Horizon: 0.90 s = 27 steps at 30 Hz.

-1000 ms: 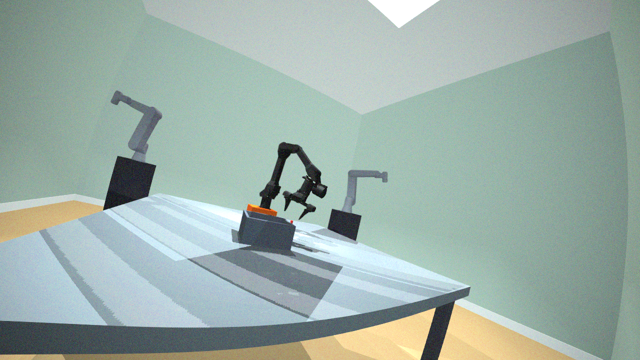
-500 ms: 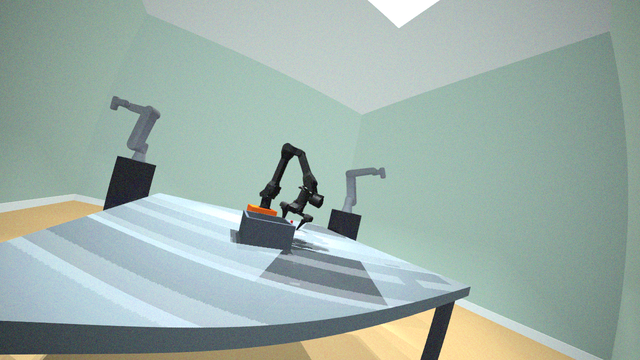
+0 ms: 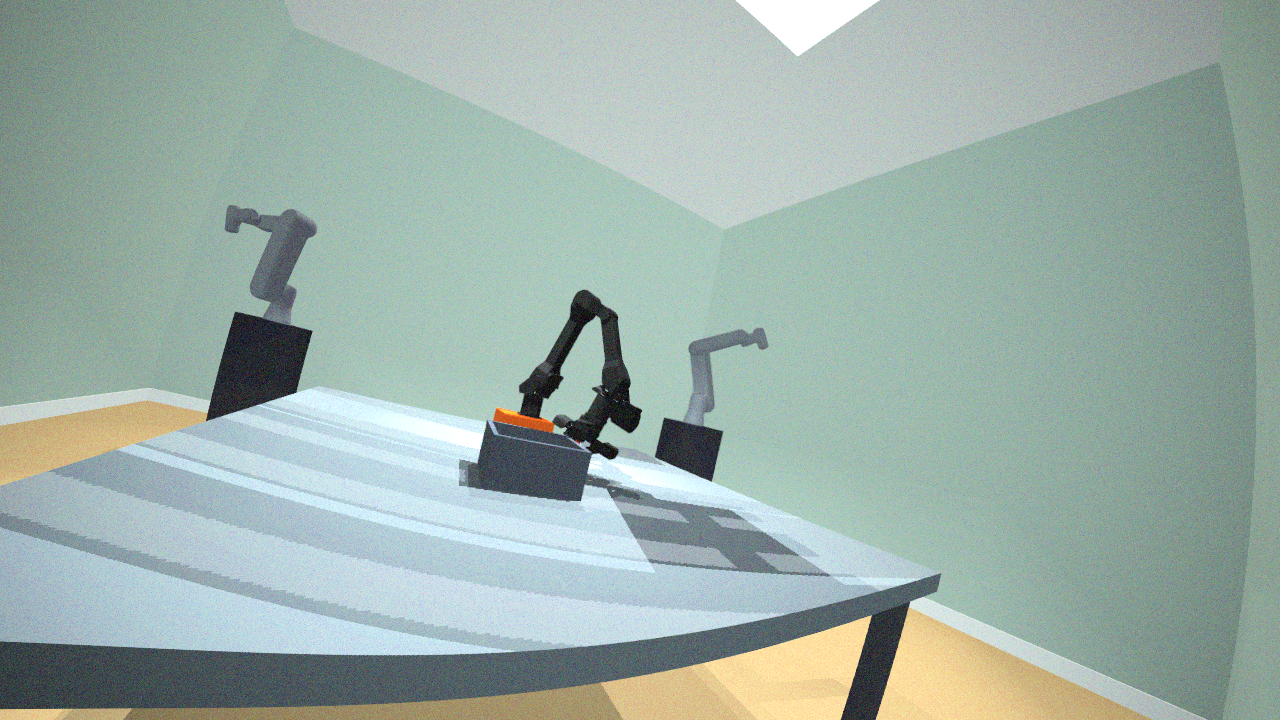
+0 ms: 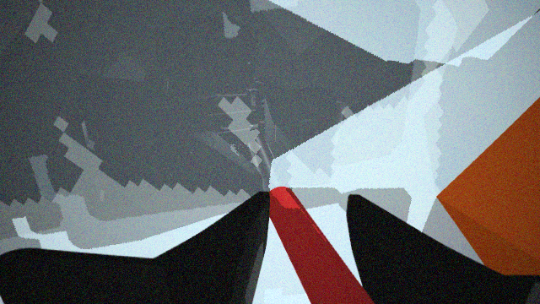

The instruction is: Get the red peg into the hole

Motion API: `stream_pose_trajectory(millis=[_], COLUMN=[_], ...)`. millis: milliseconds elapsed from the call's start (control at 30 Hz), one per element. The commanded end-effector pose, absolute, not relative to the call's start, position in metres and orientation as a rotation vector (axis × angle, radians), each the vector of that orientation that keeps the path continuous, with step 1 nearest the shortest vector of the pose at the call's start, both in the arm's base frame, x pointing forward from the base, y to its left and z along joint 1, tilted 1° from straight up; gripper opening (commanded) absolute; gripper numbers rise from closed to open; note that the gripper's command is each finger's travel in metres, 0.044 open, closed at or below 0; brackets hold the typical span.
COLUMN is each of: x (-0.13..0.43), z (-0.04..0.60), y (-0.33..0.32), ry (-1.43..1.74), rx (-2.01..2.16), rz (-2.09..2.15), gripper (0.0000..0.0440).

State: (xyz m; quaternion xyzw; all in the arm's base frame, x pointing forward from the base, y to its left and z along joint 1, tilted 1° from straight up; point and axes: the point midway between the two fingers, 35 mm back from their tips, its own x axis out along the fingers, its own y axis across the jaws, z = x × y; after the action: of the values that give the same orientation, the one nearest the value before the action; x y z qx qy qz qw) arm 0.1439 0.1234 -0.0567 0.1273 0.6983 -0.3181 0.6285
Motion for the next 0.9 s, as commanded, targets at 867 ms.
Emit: stream_pose_trajectory(millis=[867], x=[0.192], z=[0.016], y=[0.122], ry=[1.483], rx=[0.245], rz=[-0.76], gripper=[0.0])
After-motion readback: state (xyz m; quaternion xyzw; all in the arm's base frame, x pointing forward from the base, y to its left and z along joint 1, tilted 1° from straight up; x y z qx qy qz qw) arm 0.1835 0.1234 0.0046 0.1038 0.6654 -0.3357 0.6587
